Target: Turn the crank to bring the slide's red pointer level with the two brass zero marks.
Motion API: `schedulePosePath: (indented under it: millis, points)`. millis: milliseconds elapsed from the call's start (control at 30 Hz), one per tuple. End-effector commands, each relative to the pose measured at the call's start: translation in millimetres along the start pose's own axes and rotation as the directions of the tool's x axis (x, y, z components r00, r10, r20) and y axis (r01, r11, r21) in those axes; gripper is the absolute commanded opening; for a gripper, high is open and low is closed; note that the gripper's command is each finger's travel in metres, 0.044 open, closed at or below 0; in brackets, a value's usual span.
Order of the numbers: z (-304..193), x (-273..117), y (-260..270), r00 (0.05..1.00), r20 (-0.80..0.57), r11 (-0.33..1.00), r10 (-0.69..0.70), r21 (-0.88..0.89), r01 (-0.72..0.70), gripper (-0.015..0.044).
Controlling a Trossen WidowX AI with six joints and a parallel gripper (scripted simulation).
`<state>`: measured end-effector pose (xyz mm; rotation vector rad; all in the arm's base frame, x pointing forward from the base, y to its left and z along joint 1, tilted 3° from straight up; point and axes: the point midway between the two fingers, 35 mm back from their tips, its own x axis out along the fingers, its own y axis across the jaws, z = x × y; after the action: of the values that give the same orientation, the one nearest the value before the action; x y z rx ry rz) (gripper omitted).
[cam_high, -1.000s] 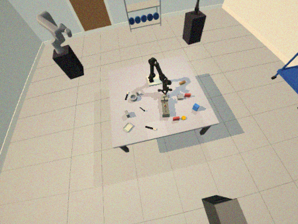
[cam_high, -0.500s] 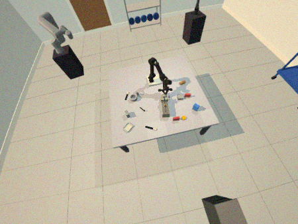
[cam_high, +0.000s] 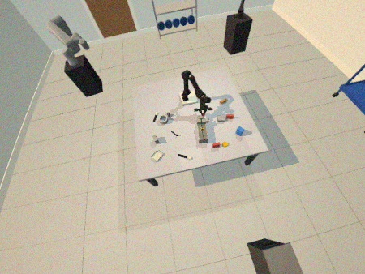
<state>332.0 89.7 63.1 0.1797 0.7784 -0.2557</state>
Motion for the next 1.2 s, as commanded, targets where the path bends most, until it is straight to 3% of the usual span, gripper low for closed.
schedulePosePath:
  millis: [0,1167]
  points:
    - [6.0,-6.6,3.8,1.0,0.013,1.0,0.011,0.004,-0.011,0.0]
    - [30.4,-31.4,-23.5,1.0,0.014,1.0,0.009,0.002,-0.009,0.0]
